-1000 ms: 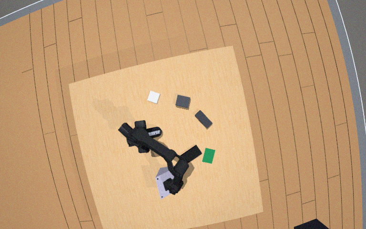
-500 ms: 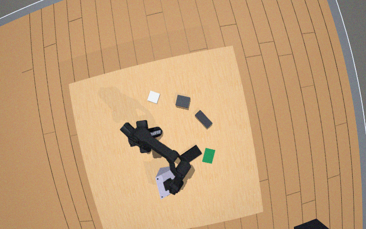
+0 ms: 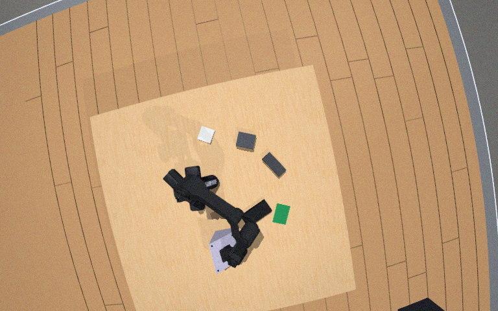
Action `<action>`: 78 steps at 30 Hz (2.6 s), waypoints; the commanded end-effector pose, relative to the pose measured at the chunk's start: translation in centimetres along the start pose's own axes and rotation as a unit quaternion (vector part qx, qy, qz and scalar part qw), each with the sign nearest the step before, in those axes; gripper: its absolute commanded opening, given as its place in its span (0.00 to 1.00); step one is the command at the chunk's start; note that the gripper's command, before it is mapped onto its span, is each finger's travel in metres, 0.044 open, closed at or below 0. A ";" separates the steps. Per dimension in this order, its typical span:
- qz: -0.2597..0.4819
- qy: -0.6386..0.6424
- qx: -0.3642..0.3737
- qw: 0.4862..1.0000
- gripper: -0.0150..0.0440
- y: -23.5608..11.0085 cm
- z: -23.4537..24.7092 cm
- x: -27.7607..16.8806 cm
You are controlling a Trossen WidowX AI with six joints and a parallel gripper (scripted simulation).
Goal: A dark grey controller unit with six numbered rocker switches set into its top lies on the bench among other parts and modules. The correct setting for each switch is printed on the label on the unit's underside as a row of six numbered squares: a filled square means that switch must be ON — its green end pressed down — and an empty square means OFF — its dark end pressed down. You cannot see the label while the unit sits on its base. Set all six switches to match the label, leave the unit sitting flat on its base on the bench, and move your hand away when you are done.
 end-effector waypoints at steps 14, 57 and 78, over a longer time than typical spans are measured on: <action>0.006 -0.002 0.001 1.000 0.82 -0.1 0.4 -1.7; 0.007 -0.002 0.001 1.000 0.82 -0.2 1.4 -5.5; 0.007 -0.003 0.001 1.000 0.83 -0.1 1.8 -7.1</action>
Point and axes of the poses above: the point midway between the two fingers, 35 mm back from their tips, its own y axis out along the fingers, its own z axis across the jaws, x = y × z, the point moved 7 cm from there along -y, back along the fingers, and after that the axes turned 15 degrees about -y, right-handed, at the moved point
